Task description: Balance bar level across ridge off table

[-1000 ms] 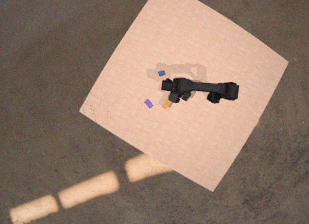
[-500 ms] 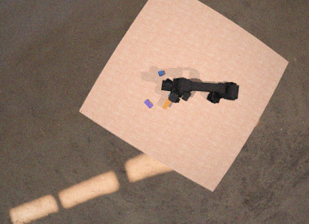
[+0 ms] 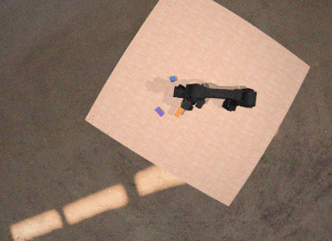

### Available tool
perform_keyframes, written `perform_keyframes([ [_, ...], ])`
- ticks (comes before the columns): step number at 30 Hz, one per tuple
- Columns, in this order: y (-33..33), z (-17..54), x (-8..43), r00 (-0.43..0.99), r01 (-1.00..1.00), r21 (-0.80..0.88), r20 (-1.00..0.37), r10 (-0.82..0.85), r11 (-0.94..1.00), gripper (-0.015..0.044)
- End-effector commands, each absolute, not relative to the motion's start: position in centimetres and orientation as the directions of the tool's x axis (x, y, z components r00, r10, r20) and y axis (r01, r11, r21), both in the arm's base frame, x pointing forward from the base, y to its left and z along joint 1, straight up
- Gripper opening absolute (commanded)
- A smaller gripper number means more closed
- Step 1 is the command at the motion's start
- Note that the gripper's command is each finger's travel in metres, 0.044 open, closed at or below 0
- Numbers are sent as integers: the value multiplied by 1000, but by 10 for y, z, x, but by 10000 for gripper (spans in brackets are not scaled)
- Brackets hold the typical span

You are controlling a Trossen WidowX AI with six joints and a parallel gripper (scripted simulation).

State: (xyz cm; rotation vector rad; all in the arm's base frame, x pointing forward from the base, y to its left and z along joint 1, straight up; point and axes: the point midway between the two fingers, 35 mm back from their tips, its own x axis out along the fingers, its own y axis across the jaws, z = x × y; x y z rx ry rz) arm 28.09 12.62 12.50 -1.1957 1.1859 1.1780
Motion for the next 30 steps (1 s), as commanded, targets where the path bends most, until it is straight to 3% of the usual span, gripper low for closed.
perform_keyframes([
  [1,126,124,281,30,-999,-30,-999,14,21,0],
  [30,126,122,281,30,-999,-30,-999,14,21,0],
])
